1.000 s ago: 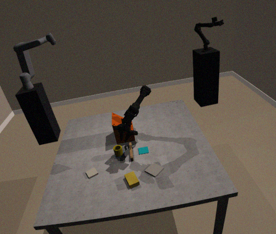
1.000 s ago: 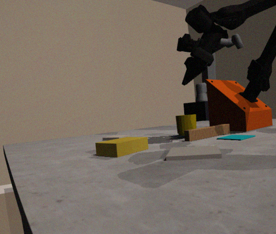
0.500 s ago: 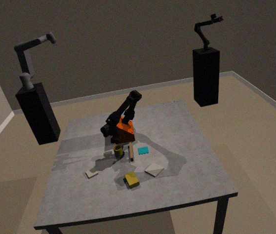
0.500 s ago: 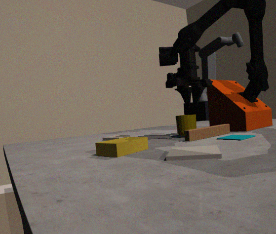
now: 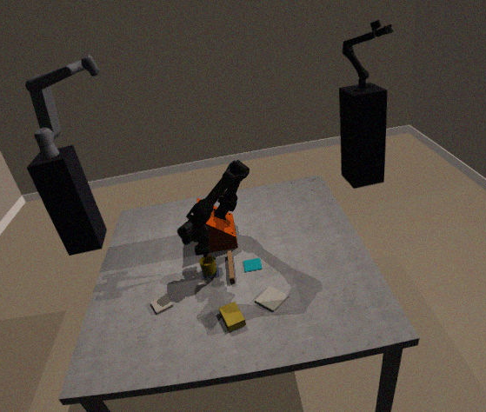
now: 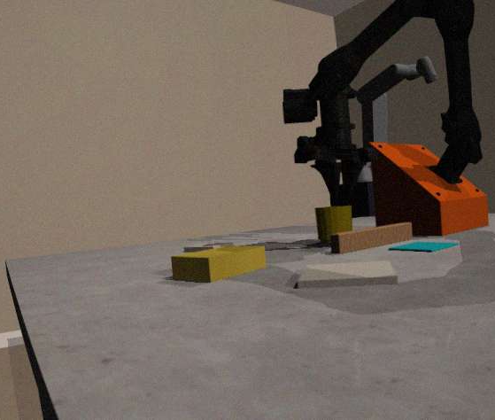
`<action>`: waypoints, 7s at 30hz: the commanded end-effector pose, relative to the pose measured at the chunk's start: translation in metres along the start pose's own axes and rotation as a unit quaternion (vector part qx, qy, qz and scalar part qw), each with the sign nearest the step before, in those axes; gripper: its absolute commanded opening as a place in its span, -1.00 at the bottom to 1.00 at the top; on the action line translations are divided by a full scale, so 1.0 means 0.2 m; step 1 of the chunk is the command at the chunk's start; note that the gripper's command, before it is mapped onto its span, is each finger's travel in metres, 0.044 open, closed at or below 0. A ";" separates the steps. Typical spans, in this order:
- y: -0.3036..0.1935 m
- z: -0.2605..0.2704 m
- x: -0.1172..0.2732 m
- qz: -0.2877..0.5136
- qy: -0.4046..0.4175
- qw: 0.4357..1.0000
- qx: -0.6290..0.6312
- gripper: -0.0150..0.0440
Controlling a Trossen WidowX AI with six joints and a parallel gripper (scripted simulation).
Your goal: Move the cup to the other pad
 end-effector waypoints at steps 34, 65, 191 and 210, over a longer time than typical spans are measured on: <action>-0.01 -0.02 -0.25 0.007 -0.004 1.000 -0.005 0.07; 0.00 -0.01 -0.16 0.004 -0.003 1.000 -0.003 -0.49; -1.01 -0.02 -0.01 0.013 -0.004 1.000 -0.006 -0.49; -1.02 -0.02 -0.14 0.013 -0.004 1.000 -0.006 -0.49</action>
Point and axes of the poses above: the point midway between the two fingers, 35 mm back from their tips, its own x axis back along the fingers, its own z axis across the jaws, y = z × x, the point moved 6 cm from there along x, back along the fingers, and after that the axes turned 2 degrees about -x, right-handed, at the moved point
